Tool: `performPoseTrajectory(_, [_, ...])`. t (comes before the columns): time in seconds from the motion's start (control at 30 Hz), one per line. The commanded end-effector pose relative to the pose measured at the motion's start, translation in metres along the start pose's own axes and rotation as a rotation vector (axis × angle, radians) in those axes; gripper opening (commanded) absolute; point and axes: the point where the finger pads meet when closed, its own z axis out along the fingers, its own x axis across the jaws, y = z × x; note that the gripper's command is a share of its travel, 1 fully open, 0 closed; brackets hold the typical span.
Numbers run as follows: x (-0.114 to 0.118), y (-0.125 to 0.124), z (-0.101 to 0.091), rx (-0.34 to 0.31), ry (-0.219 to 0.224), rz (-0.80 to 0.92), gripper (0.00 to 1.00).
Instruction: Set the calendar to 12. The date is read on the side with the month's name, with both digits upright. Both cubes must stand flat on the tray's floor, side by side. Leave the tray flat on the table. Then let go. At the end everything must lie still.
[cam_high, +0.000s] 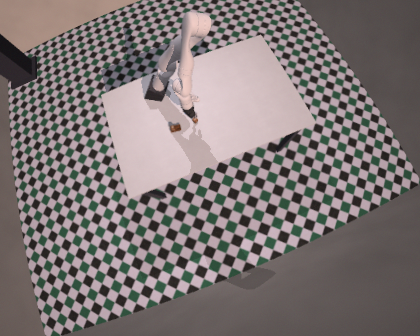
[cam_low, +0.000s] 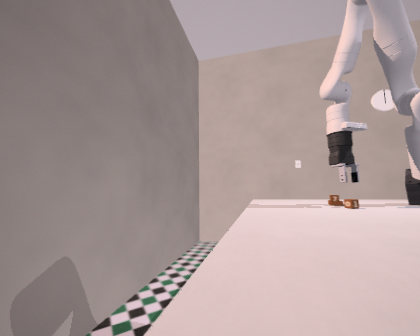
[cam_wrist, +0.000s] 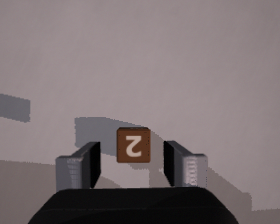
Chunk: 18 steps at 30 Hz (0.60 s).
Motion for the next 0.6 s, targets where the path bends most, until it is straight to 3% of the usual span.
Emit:
performPoseTrajectory(0.0, [0.0003, 0.0002, -0.0003, -0.001, 0.001, 0.000, 0.87])
performPoseTrajectory(0.57, [0.0003, 0.0002, 0.0013, 0.000, 0.001, 0.000, 0.87])
